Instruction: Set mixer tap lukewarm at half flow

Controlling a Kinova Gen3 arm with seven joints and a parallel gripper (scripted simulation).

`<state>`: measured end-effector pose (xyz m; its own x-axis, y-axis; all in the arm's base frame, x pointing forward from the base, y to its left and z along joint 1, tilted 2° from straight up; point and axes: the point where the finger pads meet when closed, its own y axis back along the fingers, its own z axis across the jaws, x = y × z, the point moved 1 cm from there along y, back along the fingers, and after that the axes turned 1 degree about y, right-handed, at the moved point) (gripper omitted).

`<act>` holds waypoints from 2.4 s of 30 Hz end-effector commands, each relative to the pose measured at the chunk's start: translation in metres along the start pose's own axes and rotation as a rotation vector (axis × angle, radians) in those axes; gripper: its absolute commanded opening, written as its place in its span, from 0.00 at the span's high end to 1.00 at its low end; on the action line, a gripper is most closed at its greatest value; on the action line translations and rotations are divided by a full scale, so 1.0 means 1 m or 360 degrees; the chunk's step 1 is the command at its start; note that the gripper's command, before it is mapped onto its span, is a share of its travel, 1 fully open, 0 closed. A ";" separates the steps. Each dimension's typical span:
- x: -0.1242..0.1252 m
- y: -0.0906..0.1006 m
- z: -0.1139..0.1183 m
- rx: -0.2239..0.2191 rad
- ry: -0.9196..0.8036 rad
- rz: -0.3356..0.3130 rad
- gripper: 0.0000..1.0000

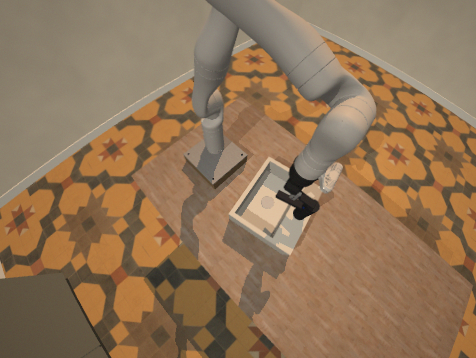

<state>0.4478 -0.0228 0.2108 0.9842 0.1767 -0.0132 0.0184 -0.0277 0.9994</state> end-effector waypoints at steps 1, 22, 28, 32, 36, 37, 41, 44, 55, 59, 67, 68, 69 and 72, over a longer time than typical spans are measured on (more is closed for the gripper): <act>0.000 0.001 0.000 -0.0001 0.0000 0.0003 1.00; 0.000 0.001 0.000 -0.0001 0.0000 0.0003 1.00; 0.000 0.001 0.000 -0.0001 0.0000 0.0003 1.00; 0.000 0.001 0.000 -0.0001 0.0000 0.0003 1.00; 0.000 0.001 0.000 -0.0001 0.0000 0.0003 1.00; 0.000 0.001 0.000 -0.0001 0.0000 0.0003 1.00; 0.000 0.001 0.000 -0.0001 0.0000 0.0003 1.00; 0.000 0.001 0.000 -0.0001 0.0000 0.0003 1.00; 0.003 0.006 0.000 -0.0001 0.0000 0.0003 1.00; 0.003 0.006 0.000 -0.0001 0.0000 0.0003 1.00; 0.003 0.006 0.000 -0.0001 0.0000 0.0003 1.00; 0.003 0.006 0.000 -0.0001 0.0000 0.0003 1.00; 0.003 0.006 0.000 -0.0001 0.0000 0.0003 1.00; 0.003 0.006 0.000 -0.0001 0.0000 0.0003 1.00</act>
<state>0.4485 -0.0227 0.2124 0.9840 0.1768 -0.0218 0.0271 -0.0280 0.9992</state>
